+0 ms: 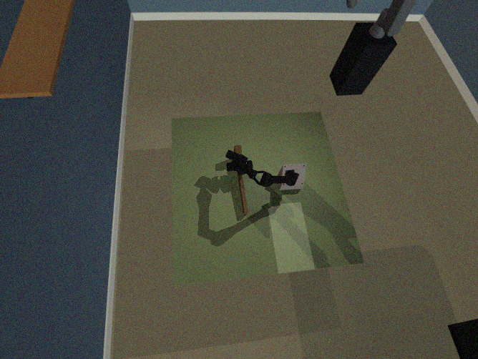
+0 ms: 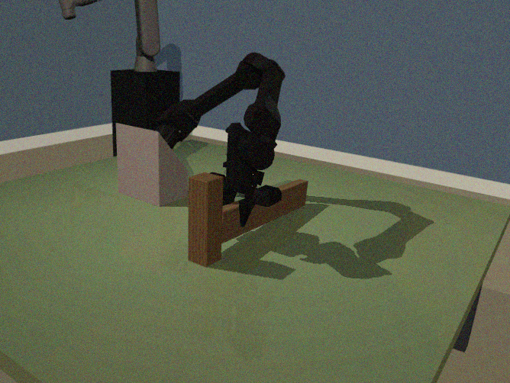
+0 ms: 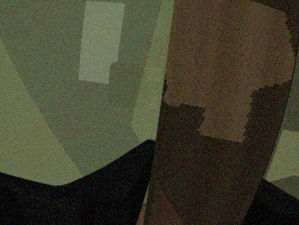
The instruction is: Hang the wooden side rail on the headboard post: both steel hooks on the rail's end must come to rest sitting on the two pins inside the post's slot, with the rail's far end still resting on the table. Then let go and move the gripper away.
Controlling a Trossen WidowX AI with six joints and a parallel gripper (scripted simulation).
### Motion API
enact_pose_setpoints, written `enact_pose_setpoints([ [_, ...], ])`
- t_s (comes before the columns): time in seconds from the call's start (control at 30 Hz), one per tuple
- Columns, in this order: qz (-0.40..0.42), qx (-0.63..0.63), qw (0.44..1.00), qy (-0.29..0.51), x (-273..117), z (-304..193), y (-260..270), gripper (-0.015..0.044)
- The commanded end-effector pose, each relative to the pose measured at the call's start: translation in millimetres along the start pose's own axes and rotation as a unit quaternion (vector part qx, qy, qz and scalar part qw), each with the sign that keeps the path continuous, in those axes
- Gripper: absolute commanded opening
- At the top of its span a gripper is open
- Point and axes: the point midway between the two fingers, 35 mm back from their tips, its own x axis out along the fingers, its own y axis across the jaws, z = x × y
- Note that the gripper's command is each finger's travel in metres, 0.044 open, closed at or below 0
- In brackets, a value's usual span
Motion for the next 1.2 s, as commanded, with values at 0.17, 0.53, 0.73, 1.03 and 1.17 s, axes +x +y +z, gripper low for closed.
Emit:
enact_pose_setpoints([
  [0.17, -0.005, 0.000, 1.000, 0.002, -3.3, -4.3, -1.0, 0.0000],
  [0.53, -0.005, 0.000, 1.000, 0.002, -4.3, -5.4, -1.0, 0.0000],
  [0.73, -0.005, 0.000, 1.000, 0.002, -4.1, -6.0, -0.3, 0.0000],
  [1.03, -0.005, 0.000, 1.000, 0.002, -3.4, -7.0, -1.0, 0.0000],
  [1.17, -0.005, 0.000, 1.000, 0.002, -3.7, -7.3, -1.3, 0.0000],
])
